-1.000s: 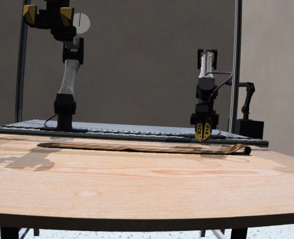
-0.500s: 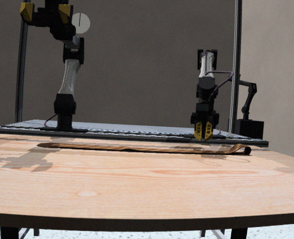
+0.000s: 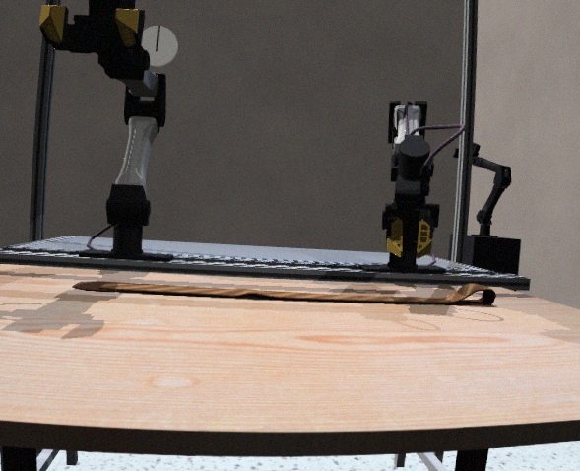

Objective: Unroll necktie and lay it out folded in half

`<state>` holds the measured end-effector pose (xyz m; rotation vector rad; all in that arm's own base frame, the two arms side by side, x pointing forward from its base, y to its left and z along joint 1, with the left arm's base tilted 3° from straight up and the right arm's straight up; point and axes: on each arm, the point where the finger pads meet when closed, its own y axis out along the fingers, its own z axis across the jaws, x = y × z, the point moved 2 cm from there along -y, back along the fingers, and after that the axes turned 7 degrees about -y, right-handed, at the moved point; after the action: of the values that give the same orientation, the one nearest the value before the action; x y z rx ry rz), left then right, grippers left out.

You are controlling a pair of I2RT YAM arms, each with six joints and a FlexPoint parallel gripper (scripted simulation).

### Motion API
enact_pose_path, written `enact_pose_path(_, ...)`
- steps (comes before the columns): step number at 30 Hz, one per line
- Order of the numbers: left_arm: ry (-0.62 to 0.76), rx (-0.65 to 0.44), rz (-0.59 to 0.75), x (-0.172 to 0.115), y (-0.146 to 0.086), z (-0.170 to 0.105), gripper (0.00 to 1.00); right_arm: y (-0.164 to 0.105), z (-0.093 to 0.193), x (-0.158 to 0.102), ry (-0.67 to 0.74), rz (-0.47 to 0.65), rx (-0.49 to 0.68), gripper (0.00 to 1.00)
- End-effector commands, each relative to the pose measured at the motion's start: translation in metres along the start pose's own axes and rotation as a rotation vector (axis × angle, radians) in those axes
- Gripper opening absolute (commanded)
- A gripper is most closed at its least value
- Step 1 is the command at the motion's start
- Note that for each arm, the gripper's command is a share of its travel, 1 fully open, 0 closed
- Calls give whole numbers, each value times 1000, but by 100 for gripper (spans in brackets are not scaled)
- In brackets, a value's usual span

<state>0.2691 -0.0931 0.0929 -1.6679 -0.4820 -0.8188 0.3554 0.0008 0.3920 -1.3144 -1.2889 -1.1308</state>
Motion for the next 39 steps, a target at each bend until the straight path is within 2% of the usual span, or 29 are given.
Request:
enact_pose_path(1, -6, 19, -31, 15, -11, 6, 30, 2, 0, 6, 9, -9, 6, 100)
enact_pose_path(11, -25, 55, -149, 57, -37, 18, 40, 2, 0, 6, 9, -9, 6, 100)
enact_pose_path(13, -25, 55, -149, 57, -37, 18, 40, 2, 0, 6, 9, -9, 6, 100)
enact_pose_path(39, -78, 157, -479, 174, -109, 53, 65, 2, 0, 6, 9, -9, 6, 100)
